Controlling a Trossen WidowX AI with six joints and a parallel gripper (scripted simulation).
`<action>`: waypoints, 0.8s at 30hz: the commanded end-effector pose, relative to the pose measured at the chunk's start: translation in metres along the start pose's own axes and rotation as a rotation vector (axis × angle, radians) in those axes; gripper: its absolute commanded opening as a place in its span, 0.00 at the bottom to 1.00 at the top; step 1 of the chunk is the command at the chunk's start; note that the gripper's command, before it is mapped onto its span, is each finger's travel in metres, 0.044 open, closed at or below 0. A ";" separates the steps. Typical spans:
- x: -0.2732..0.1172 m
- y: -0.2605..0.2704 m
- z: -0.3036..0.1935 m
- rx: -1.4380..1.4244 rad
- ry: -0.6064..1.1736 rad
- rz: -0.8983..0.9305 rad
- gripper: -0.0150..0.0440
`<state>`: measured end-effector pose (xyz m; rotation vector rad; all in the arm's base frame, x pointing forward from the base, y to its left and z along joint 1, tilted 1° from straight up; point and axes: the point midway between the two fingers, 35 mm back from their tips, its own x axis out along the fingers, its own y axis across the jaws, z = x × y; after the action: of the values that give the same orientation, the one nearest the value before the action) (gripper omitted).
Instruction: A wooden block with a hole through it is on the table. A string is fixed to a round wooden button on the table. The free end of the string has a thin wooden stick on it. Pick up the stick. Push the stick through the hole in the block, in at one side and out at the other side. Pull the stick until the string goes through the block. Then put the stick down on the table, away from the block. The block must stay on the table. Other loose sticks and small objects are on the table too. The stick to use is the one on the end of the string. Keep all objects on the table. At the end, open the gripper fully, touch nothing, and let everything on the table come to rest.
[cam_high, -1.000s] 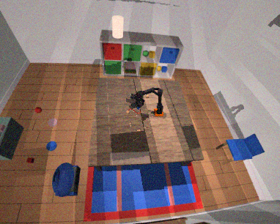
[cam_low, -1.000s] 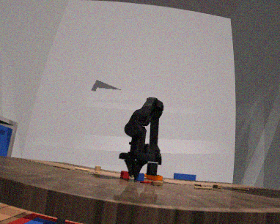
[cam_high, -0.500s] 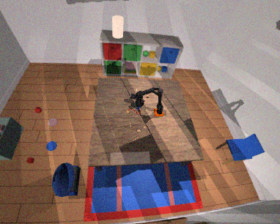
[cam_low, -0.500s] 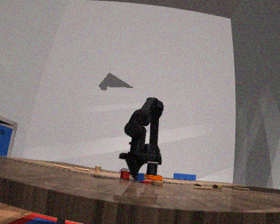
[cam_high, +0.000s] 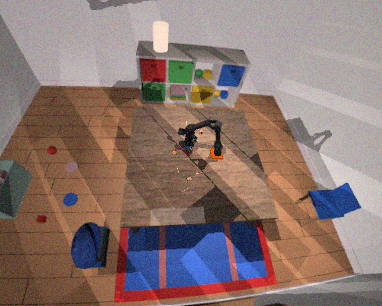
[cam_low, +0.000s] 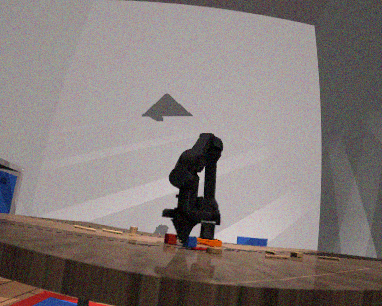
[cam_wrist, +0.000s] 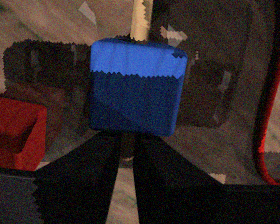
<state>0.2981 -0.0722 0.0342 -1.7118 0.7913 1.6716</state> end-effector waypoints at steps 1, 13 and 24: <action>-0.001 0.000 0.000 -0.003 0.002 0.000 0.25; -0.002 -0.001 -0.010 -0.002 0.003 0.002 0.25; -0.003 -0.001 -0.022 -0.002 0.004 0.002 0.25</action>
<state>0.3090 -0.0847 0.0358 -1.7093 0.7929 1.6744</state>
